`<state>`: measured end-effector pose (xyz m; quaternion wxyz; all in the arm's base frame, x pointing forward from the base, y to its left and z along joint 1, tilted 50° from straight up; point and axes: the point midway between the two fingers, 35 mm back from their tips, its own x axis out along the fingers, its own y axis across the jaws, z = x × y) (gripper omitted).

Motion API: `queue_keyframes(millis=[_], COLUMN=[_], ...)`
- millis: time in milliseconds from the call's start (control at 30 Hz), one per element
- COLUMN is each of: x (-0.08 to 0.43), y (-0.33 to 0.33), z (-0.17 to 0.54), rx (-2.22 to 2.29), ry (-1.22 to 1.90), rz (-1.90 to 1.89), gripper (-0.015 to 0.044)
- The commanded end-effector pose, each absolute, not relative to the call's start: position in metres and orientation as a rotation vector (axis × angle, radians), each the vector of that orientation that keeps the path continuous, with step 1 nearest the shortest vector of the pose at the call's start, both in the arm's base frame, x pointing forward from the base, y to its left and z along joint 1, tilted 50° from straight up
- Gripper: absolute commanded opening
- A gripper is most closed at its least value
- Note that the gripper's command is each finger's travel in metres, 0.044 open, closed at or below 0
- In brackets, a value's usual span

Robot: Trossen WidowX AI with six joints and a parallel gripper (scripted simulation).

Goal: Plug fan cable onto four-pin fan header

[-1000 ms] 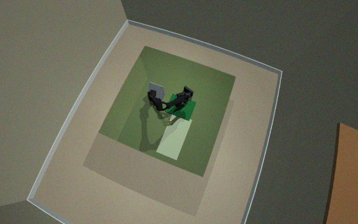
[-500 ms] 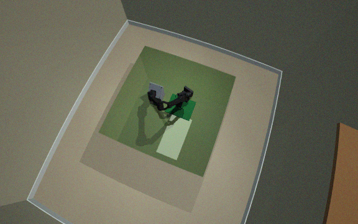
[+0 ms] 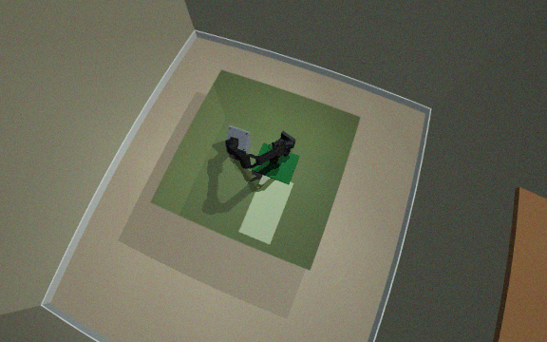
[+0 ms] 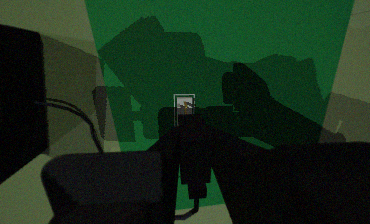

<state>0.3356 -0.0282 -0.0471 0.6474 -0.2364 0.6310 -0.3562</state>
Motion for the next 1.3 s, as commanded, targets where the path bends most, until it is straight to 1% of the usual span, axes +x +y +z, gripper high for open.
queue_keyframes(millis=[0,133,300,1267], x=[0.338,0.339,0.338,0.335], y=[-0.027,-0.027,-0.044,-0.046], z=[-0.047,-0.047,-0.061,-0.06], rx=[-0.535,-0.534,-0.535,-0.538], ry=[1.436,1.436,1.435,1.437], rz=[-0.804,-0.805,-0.806,-0.803], gripper=[0.0,0.0,0.0,0.0])
